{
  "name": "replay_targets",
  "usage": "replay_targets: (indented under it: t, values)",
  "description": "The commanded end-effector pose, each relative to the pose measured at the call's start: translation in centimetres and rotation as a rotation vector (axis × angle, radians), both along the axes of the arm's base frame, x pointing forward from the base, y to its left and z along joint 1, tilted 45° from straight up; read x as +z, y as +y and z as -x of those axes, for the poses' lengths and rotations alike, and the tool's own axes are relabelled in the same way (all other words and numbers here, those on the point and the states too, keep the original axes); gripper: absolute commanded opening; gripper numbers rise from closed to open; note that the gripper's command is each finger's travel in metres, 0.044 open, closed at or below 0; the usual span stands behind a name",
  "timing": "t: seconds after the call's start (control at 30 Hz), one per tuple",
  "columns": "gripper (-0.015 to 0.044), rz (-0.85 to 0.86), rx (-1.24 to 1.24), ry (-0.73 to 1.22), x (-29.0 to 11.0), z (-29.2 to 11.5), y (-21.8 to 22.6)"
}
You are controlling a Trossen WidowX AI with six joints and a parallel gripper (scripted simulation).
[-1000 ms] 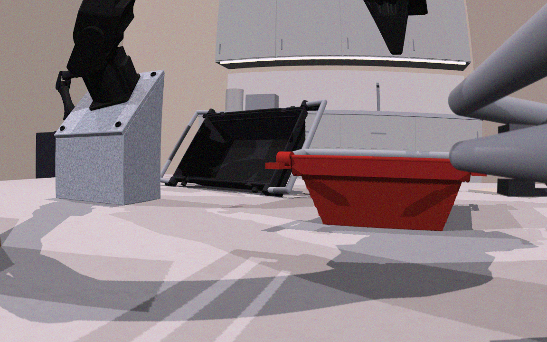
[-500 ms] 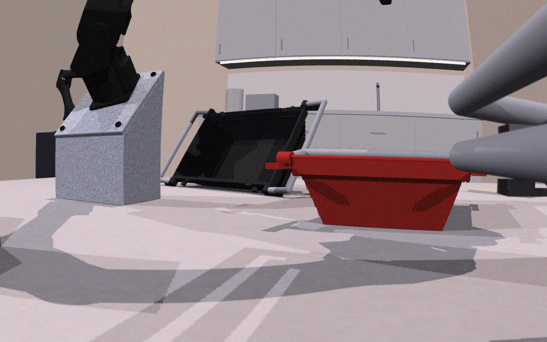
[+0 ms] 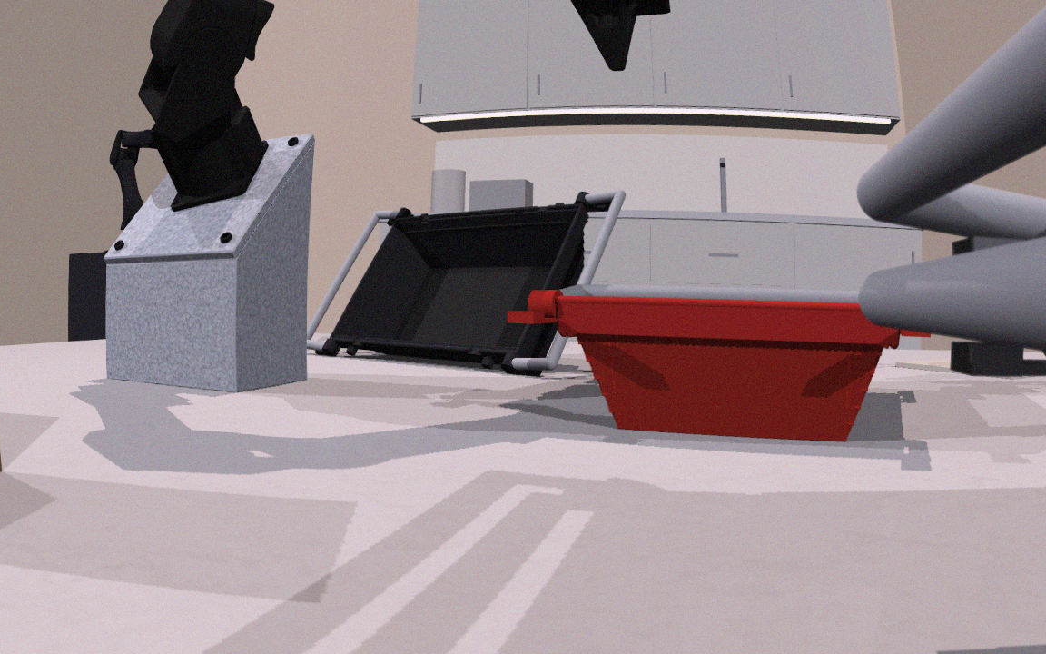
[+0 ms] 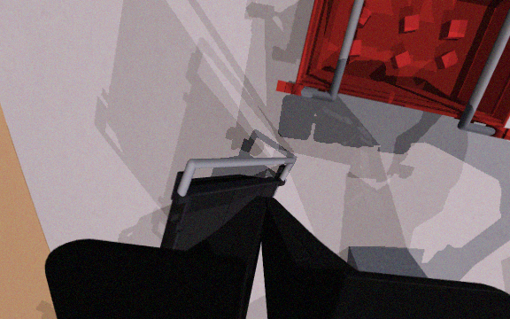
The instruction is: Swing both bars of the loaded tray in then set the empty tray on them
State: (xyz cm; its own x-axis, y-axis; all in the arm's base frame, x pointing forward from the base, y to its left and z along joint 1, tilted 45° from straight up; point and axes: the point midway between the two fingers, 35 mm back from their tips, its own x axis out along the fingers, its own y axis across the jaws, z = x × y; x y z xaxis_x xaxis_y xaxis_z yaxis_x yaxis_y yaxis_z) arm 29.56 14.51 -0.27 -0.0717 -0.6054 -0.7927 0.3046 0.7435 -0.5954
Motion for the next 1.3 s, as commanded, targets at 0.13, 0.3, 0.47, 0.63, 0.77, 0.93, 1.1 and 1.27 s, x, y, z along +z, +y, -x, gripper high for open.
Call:
replay_targets:
  t: [0.13, 0.3, 0.47, 0.63, 0.77, 0.93, 1.1, 1.27]
  values:
    - [0.0, 0.051, -0.123, -0.043, -7.0, 8.8, 6.5]
    - [0.0, 0.105, -0.197, -0.097, -10.3, 14.4, 8.4]
    - [0.0, 0.11, -0.203, -0.102, -10.6, 14.9, 8.5]
    - [0.0, 0.11, -0.203, -0.102, -10.8, 14.9, 8.3]
    - [0.0, 0.11, -0.203, -0.102, -12.0, 15.0, 7.4]
    - [0.0, 0.11, -0.203, -0.103, -14.1, 15.3, 5.6]
    - [0.0, 0.111, -0.203, -0.103, -15.9, 15.7, 3.6]
    - [0.0, 0.111, -0.203, -0.103, -16.4, 15.8, 3.1]
